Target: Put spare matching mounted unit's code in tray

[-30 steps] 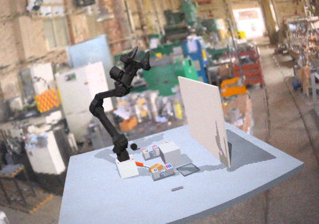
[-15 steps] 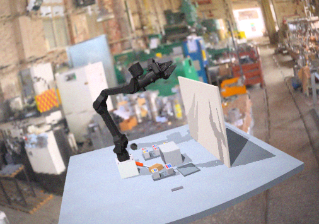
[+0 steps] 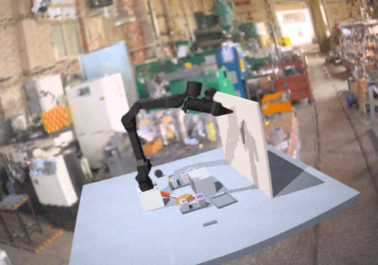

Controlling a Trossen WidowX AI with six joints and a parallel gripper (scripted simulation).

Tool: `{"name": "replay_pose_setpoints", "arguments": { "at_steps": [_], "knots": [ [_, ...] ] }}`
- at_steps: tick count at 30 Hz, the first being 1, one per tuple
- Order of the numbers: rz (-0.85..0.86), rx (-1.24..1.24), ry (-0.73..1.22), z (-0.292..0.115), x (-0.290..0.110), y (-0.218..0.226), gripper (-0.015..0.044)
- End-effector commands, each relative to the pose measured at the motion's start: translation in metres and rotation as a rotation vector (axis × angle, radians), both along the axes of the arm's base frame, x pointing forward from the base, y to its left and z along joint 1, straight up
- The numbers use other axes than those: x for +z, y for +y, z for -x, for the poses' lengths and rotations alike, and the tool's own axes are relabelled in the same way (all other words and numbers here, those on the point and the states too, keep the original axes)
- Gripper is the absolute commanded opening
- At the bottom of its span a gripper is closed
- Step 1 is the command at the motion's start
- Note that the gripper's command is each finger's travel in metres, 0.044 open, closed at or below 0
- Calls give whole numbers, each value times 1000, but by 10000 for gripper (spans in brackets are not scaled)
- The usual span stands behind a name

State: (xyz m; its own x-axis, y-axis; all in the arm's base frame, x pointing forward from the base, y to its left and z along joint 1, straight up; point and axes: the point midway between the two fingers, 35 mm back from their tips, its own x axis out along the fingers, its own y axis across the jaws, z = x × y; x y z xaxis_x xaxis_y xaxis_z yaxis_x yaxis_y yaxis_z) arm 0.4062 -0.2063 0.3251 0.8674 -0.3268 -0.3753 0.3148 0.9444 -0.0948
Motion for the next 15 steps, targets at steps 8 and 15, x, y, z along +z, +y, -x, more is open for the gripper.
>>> {"name": "replay_pose_setpoints", "arguments": {
  "at_steps": [8,15],
  "knots": [
    [-309,64,660,0,-139,92,440],
    [-374,61,1056,37,-182,141,440]
  ]
}}
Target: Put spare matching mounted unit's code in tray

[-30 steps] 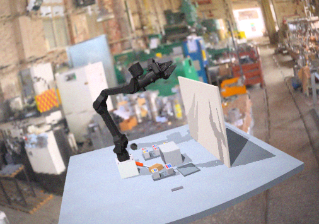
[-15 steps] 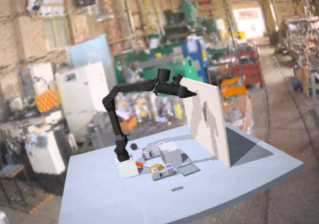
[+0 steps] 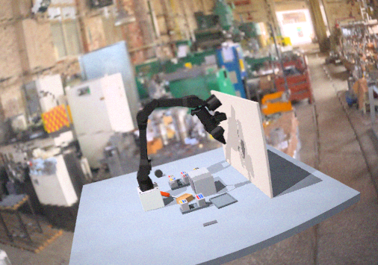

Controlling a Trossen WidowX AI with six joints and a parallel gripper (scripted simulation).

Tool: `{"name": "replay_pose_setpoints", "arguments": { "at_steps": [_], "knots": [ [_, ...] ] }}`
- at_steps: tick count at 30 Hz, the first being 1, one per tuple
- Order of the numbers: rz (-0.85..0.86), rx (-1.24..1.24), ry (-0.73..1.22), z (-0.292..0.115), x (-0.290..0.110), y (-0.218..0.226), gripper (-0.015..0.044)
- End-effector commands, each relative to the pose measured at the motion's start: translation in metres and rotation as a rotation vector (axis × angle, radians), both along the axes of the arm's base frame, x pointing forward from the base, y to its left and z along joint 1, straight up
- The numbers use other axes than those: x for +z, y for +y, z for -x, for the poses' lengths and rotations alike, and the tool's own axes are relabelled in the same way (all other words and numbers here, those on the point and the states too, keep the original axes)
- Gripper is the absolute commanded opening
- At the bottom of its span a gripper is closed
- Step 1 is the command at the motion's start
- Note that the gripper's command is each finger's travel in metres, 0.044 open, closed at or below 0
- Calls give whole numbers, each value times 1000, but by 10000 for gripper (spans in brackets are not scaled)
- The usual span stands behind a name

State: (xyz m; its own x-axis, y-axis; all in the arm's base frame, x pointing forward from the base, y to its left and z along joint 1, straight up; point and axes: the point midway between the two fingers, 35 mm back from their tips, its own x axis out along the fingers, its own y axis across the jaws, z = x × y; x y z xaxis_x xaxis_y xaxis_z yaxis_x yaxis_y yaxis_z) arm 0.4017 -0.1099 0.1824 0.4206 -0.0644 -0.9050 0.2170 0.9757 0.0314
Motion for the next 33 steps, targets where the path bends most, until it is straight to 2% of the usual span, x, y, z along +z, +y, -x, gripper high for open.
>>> {"name": "replay_pose_setpoints", "arguments": {
  "at_steps": [1,26,28,33],
  "knots": [
    [-54,30,395,36,-41,48,440],
    [-54,31,403,37,-41,49,440],
    [-42,85,405,37,-43,61,440],
    [42,466,411,53,-58,144,440]
  ]
}}
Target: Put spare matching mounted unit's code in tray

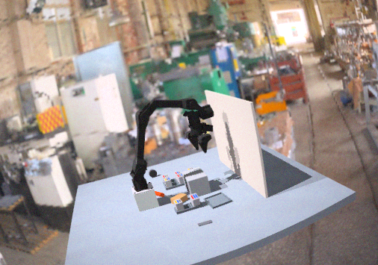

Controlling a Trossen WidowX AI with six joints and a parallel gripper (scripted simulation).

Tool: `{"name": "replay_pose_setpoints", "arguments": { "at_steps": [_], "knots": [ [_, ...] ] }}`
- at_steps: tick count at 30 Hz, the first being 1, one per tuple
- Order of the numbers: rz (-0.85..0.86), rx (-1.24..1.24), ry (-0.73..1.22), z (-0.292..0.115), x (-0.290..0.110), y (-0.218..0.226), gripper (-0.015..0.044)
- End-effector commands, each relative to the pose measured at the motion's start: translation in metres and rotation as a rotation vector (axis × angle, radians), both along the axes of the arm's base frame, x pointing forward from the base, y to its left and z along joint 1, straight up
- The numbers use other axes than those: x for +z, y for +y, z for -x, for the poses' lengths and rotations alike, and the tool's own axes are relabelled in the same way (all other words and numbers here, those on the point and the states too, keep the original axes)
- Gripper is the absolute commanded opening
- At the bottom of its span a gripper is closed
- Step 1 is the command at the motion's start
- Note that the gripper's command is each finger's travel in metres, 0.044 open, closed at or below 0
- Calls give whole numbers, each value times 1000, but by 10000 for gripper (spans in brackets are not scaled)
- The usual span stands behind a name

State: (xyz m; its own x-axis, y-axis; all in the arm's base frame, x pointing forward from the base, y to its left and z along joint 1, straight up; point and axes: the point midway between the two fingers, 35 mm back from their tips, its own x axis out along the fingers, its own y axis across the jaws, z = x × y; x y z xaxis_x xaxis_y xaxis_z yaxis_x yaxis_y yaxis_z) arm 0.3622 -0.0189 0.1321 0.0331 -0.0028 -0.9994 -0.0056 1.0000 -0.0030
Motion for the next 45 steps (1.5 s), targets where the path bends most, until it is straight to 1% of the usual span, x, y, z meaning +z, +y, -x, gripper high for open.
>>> {"name": "replay_pose_setpoints", "arguments": {
  "at_steps": [1,5,10,14,16,25,28,30,31,45],
  "knots": [
    [3,310,2,18,-11,67,440],
    [7,615,3,47,-23,124,440],
    [12,1000,3,97,-40,182,440],
    [16,1300,2,144,-54,214,440],
    [17,1375,1,156,-57,221,440],
    [18,1384,1,158,-58,222,440],
    [18,1384,2,158,-71,221,361],
    [18,1384,2,159,-88,220,309],
    [18,1384,2,160,-96,219,300],
    [18,1384,2,160,-101,219,300]
  ]
}}
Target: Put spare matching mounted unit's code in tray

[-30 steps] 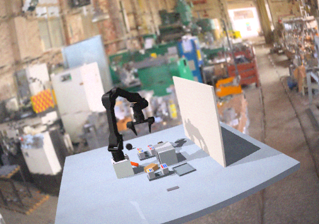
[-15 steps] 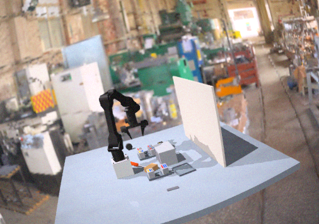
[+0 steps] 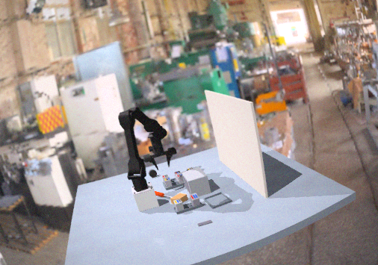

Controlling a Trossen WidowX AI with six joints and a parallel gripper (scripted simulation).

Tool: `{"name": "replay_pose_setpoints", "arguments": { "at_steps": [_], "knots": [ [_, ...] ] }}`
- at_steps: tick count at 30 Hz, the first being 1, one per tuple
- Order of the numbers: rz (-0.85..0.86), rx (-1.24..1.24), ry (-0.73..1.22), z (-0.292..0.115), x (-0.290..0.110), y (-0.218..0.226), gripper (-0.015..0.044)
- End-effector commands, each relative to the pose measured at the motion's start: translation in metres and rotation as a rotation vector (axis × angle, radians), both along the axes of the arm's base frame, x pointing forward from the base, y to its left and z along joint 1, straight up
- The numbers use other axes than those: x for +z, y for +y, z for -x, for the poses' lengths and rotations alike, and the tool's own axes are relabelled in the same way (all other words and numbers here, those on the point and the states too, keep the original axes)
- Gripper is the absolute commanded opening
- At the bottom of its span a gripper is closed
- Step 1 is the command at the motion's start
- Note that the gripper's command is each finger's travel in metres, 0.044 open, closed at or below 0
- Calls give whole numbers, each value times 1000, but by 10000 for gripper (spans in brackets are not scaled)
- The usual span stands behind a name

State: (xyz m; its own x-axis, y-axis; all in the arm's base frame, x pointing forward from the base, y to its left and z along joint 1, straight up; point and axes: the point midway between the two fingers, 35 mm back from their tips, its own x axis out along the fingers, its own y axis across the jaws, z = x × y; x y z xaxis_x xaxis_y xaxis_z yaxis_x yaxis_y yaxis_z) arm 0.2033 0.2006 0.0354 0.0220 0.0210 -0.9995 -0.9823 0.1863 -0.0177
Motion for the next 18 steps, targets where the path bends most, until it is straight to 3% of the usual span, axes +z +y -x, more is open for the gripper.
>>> {"name": "replay_pose_setpoints", "arguments": {
  "at_steps": [1,18],
  "knots": [
    [3,6,4,1,-6,0,300],
    [3,6,4,-1,-34,0,300]
  ]
}}
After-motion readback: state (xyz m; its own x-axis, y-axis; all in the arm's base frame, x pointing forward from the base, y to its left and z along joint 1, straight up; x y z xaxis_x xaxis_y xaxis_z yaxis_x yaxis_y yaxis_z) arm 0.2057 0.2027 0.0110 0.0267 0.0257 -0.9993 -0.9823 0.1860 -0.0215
